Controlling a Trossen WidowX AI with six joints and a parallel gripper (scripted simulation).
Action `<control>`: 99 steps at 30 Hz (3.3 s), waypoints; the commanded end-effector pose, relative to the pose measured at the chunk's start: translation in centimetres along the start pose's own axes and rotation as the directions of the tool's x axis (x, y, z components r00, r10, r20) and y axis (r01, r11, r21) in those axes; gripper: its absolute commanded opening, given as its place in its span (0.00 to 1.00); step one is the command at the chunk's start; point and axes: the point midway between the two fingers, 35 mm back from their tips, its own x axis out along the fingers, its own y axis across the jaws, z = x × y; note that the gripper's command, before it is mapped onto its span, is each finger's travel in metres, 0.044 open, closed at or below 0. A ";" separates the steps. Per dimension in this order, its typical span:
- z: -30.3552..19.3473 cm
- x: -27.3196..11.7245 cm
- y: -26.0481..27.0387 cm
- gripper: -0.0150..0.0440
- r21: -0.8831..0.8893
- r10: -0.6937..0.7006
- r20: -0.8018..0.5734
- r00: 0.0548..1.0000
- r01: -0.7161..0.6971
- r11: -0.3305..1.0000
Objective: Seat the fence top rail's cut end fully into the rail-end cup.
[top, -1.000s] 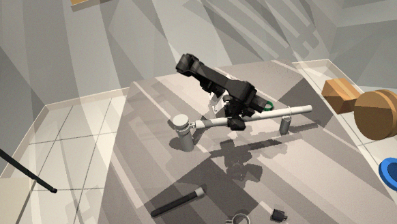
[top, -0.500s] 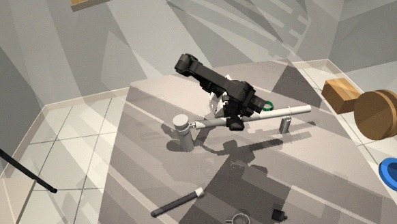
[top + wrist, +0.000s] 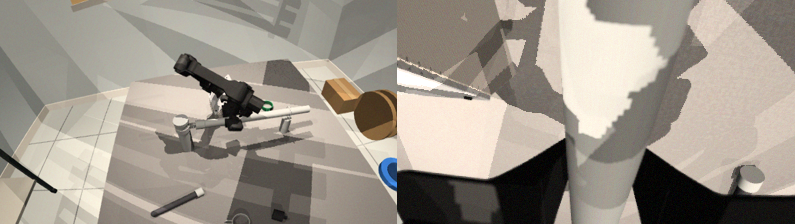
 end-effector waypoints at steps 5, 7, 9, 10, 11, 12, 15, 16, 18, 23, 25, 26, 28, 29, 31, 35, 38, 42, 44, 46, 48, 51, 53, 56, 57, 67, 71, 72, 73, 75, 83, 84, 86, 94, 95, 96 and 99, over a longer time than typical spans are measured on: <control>-0.6 -0.1 -0.1 0.25 0.002 -0.011 -0.006 1.000 0.011 1.000; -0.7 -0.1 -0.1 0.25 0.002 -0.011 -0.006 1.000 0.011 1.000; -0.7 0.0 -0.1 0.25 0.002 -0.011 -0.006 1.000 0.011 1.000; -0.8 0.0 -0.1 0.25 0.002 -0.011 -0.006 1.000 0.011 1.000; -0.8 0.0 -0.1 0.25 0.002 -0.011 -0.006 1.000 0.011 1.000; -0.8 0.0 -0.1 0.25 0.002 -0.011 -0.006 1.000 0.011 1.000; -0.9 0.0 -0.1 0.25 0.002 -0.011 -0.006 1.000 0.011 1.000; -1.0 0.0 -0.1 0.25 0.002 -0.011 -0.006 1.000 0.011 1.000; -1.0 0.1 -0.1 0.25 0.002 -0.011 -0.006 1.000 0.011 1.000; -1.2 0.1 -0.1 0.25 0.002 -0.011 -0.006 1.000 0.011 1.000; -1.3 0.1 -0.1 0.25 0.002 -0.011 -0.006 1.000 0.011 1.000; -1.3 0.1 -0.1 0.25 0.002 -0.011 -0.006 1.000 0.011 1.000; -0.8 0.2 0.0 0.25 0.002 0.000 0.005 1.000 0.000 1.000; -0.8 0.2 0.0 0.25 0.002 0.000 0.005 1.000 0.000 1.000; -0.8 0.2 0.0 0.25 0.002 0.000 0.005 1.000 0.000 1.000; -0.8 0.2 0.0 0.25 0.002 0.000 0.005 1.000 0.000 1.000; -0.8 0.2 0.0 0.34 0.002 0.000 0.005 1.000 0.000 1.000; -0.8 0.2 0.0 0.52 0.002 0.000 0.005 1.000 0.000 1.000; -0.8 0.2 0.0 0.61 0.002 0.000 0.005 1.000 0.000 1.000; -0.7 0.1 0.0 0.70 0.000 -0.001 0.005 1.000 0.001 1.000; -0.5 -0.2 0.0 0.79 -0.006 -0.003 0.006 1.000 0.003 1.000; 0.1 -1.2 0.0 0.92 -0.025 -0.009 0.006 1.000 0.009 1.000; 0.5 -2.0 0.1 1.00 -0.041 -0.013 0.006 1.000 0.014 0.999; 1.3 -3.2 0.2 1.00 -0.065 -0.021 0.005 1.000 0.021 0.998; 1.5 -3.7 0.3 1.00 -0.073 -0.023 0.004 1.000 0.023 0.997; 1.9 -8.0 0.8 1.00 -0.094 -0.113 0.088 0.990 0.122 0.988; 1.9 -8.2 0.8 1.00 -0.095 -0.118 0.093 0.989 0.127 0.987; 1.9 -8.2 0.8 1.00 -0.095 -0.118 0.093 0.989 0.127 0.987; 1.9 -8.2 0.8 1.00 -0.095 -0.118 0.093 0.989 0.127 0.987; 1.9 -8.2 0.8 1.00 -0.095 -0.118 0.093 0.989 0.127 0.987; 1.9 -8.2 0.8 1.00 -0.095 -0.118 0.093 0.989 0.127 0.987; 1.9 -8.2 0.8 1.00 -0.095 -0.118 0.093 0.989 0.127 0.987; 1.9 -8.2 0.8 1.00 -0.095 -0.118 0.093 0.989 0.127 0.987; 1.9 -8.2 0.8 1.00 -0.095 -0.118 0.093 0.989 0.127 0.987; 1.9 -8.2 0.8 1.00 -0.095 -0.118 0.093 0.989 0.127 0.987; 1.9 -8.2 0.8 1.00 -0.095 -0.118 0.093 0.989 0.127 0.987; 1.9 -8.2 0.8 1.00 -0.095 -0.118 0.093 0.989 0.127 0.987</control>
